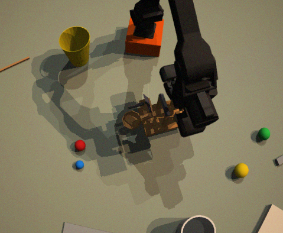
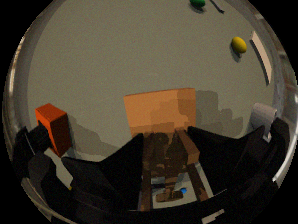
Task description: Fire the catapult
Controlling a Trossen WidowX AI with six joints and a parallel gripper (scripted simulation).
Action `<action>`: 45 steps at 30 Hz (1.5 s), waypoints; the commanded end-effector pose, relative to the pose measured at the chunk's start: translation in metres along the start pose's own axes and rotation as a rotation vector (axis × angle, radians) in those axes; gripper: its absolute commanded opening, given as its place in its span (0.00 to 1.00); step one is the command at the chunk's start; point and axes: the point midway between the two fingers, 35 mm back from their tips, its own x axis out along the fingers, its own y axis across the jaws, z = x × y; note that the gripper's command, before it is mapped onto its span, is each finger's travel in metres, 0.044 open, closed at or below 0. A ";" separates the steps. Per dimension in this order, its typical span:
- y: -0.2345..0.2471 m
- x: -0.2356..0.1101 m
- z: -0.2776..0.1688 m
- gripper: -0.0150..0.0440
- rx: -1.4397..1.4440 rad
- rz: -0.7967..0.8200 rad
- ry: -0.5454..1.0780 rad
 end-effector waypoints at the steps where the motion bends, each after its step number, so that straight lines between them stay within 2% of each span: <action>1: -0.002 -0.003 0.000 0.25 0.142 -0.007 0.000; 18: -0.019 -0.001 -0.003 0.25 0.727 -0.009 0.000; 29: -0.025 0.000 -0.007 0.25 0.751 -0.010 0.000; 45: -0.027 0.026 -0.008 0.25 0.751 -0.010 0.000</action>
